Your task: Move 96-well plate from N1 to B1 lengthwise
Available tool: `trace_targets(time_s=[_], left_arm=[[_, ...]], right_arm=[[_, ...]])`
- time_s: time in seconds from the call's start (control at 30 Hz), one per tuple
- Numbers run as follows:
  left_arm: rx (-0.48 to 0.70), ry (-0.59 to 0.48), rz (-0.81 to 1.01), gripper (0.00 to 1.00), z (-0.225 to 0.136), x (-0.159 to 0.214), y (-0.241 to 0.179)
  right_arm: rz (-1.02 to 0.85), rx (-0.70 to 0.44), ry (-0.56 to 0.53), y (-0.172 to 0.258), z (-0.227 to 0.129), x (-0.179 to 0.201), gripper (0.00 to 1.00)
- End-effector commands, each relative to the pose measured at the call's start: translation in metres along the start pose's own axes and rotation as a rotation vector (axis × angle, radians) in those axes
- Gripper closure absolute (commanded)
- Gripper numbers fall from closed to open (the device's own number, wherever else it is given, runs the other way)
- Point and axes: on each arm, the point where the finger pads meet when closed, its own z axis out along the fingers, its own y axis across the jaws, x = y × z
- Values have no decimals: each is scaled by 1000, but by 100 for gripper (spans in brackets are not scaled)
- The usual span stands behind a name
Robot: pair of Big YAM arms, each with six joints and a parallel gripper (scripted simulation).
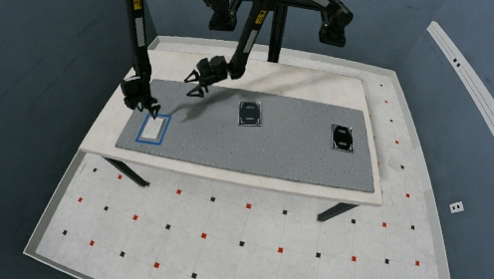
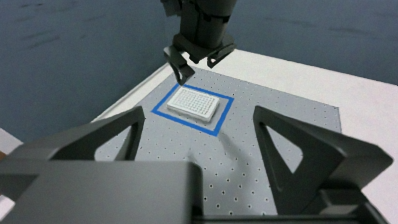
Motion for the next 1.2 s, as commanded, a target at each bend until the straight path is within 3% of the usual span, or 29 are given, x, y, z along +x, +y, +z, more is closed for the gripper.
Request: trace_targets(time_s=[0.0, 0.13, 0.4, 1.17], left_arm=[[-15, -44, -11, 0, 9, -9, 8], [-15, -44, -11, 0, 9, -9, 8], [-15, -44, -11, 0, 9, -9, 8], [-15, -44, -11, 0, 9, -9, 8]], right_arm=[[196, 65, -217, 2, -20, -30, 0], [271, 80, -266, 8, -11, -11, 0], [264, 102, -292, 9, -12, -7, 0], [266, 113, -319, -2, -20, -22, 0]])
